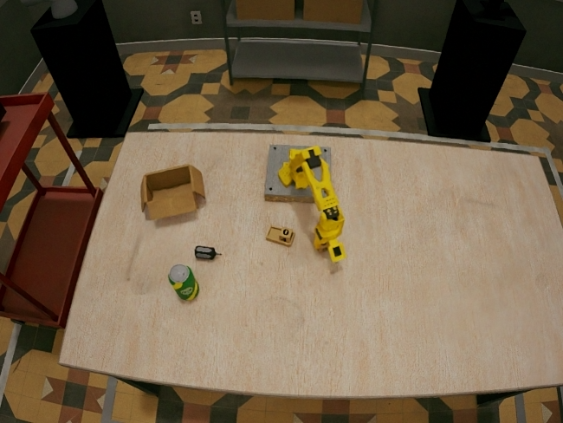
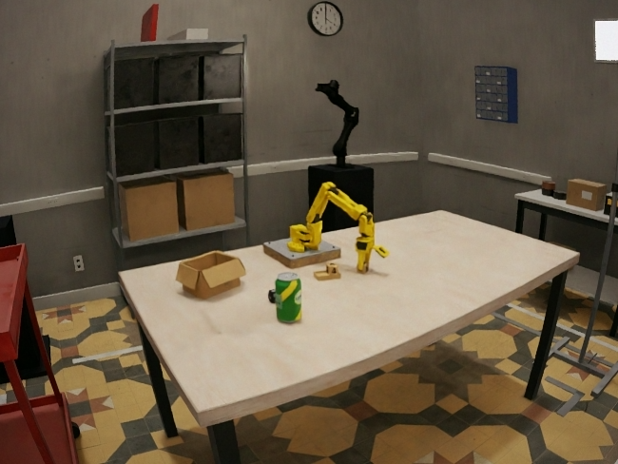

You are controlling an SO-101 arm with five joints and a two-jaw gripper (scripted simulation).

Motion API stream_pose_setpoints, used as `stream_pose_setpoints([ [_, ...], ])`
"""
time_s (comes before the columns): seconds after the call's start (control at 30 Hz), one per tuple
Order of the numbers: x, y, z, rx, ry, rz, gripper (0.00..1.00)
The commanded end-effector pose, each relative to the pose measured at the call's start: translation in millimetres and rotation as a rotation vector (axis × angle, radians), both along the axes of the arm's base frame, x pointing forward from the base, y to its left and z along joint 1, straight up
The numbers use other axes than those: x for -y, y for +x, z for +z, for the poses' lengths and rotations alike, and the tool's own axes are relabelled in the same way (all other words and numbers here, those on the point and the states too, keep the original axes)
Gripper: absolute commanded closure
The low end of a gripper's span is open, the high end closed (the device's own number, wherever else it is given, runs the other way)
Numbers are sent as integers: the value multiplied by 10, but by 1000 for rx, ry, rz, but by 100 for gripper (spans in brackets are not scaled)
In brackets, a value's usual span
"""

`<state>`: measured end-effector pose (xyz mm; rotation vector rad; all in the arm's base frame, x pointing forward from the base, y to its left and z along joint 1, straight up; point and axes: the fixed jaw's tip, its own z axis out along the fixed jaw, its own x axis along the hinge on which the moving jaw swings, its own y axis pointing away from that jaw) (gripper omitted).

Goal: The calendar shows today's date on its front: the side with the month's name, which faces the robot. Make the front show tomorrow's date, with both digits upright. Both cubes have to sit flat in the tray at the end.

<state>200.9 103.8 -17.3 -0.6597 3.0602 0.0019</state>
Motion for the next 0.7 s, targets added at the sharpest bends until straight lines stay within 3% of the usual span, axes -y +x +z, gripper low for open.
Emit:
stream_pose_setpoints([
  [0.0,27,-29,-40,-16,-6,4,79],
  [0.67,27,-29,-40,-16,-6,4,97],
])
